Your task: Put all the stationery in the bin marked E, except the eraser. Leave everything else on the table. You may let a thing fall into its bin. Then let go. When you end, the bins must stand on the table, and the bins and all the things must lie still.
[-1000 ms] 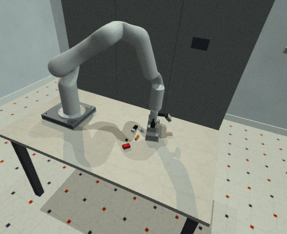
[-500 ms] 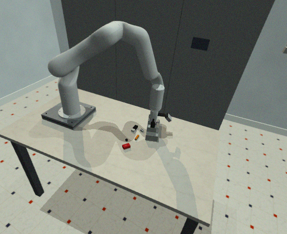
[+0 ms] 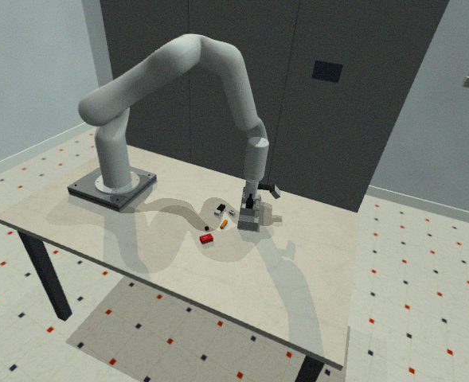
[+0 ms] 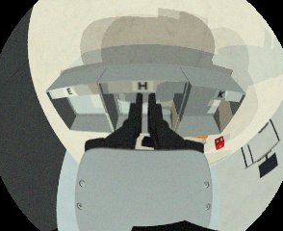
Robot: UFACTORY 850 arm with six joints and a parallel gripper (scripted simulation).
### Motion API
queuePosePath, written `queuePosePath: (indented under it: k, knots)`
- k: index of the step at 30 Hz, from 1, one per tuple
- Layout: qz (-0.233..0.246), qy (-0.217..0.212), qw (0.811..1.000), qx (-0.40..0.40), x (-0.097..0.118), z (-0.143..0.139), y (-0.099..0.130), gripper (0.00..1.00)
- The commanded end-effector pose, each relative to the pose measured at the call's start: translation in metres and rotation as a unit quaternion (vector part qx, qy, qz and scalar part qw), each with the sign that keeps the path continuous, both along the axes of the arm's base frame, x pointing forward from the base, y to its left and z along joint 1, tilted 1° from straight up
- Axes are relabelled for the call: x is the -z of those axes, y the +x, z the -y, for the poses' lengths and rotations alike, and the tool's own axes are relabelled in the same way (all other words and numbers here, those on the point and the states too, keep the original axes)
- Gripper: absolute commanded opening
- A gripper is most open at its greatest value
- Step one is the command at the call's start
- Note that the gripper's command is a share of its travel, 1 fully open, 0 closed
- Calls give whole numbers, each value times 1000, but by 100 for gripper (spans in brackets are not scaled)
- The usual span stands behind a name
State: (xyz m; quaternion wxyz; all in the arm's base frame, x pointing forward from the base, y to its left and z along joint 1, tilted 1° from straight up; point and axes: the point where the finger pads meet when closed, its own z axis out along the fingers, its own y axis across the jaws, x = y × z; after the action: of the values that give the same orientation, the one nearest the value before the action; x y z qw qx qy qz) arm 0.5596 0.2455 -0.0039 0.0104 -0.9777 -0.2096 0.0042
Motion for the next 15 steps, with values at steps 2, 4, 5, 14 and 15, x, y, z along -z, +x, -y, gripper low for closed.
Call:
queuePosePath:
  k: [2, 4, 5, 14, 15]
  knots:
    - [1, 1, 1000, 0, -6, 0, 1, 7]
    - [1, 1, 1000, 0, -8, 0, 1, 7]
    - [1, 1, 1000, 0, -9, 0, 1, 7]
    - [1, 1, 1000, 0, -21, 0, 1, 7]
    - [1, 1, 1000, 0, -22, 0, 1, 7]
